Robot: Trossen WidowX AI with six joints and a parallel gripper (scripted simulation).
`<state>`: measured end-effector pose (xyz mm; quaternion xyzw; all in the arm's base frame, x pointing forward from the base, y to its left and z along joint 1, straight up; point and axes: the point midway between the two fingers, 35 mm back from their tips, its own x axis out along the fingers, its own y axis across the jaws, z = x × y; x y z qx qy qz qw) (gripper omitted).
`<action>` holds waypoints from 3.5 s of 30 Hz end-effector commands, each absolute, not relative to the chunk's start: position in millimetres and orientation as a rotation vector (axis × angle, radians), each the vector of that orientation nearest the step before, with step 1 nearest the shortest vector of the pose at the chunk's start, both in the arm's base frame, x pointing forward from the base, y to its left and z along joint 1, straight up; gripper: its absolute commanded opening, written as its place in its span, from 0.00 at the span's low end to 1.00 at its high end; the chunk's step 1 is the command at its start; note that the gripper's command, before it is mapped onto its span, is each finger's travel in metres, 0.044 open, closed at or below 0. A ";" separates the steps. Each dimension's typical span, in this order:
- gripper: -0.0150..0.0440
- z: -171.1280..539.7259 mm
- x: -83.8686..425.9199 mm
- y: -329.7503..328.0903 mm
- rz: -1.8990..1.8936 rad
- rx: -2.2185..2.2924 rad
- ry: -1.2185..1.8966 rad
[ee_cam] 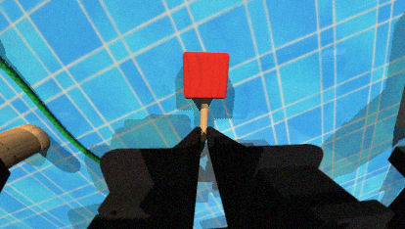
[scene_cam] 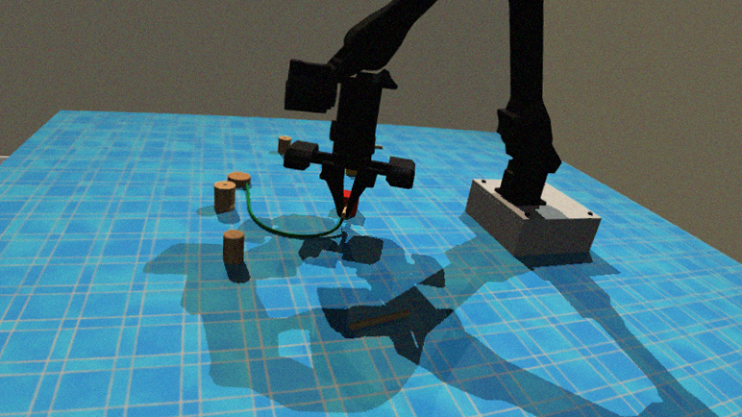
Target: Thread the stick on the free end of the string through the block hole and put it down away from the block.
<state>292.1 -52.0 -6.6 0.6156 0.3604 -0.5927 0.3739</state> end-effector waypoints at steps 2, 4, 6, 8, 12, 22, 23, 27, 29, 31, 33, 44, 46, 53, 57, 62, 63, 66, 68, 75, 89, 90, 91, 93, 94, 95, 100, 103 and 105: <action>0.25 -6.9 288.8 -57.4 -1.514 1.580 0.927; 0.25 -6.9 287.5 -60.0 -1.514 1.580 0.927; 0.25 -6.9 286.1 -62.6 -1.515 1.580 0.927; 0.25 -7.0 284.8 -65.1 -1.515 1.579 0.927; 0.25 -7.0 282.1 -70.2 -1.515 1.579 0.927; 0.46 -6.9 280.6 -73.6 -1.521 1.576 0.922; 0.46 -6.9 280.6 -73.6 -1.521 1.576 0.922; 0.46 32.6 282.7 -74.1 -1.520 1.576 0.922; 0.46 62.9 280.1 -73.4 -1.520 1.576 0.922; 0.46 73.4 278.4 -72.9 -1.520 1.575 0.922; 0.46 73.4 278.4 -72.9 -1.520 1.575 0.922; 0.46 74.2 278.5 -84.1 -1.081 1.129 1.217; 0.46 74.0 277.0 -87.1 -0.947 0.984 1.291; 0.46 73.1 271.5 -97.4 -0.464 0.465 1.470; 0.46 72.7 268.2 -103.1 -0.182 0.166 1.519; 0.46 72.1 264.1 -109.8 0.133 -0.164 1.529; 0.46 72.0 263.5 -110.7 0.182 -0.215 1.526; 0.46 71.7 261.7 -113.5 0.329 -0.367 1.511; 0.46 71.5 260.2 -115.7 0.425 -0.466 1.496; 0.46 71.0 256.1 -121.7 0.768 -0.816 1.404; 0.46 70.8 255.2 -123.0 0.857 -0.906 1.369; 0.46 70.8 255.2 -123.0 0.857 -0.906 1.369; 0.46 70.8 255.2 -123.0 0.857 -0.906 1.369; 0.46 70.0 255.3 -123.0 0.857 -0.906 1.369; 0.46 69.2 255.4 -123.1 0.857 -0.906 1.369; 0.46 68.2 255.6 -123.2 0.857 -0.906 1.369; 0.46 60.3 256.7 -123.8 0.857 -0.906 1.369; 0.46 55.4 257.3 -124.1 0.857 -0.906 1.369; 0.46 52.1 257.7 -124.3 0.857 -0.906 1.369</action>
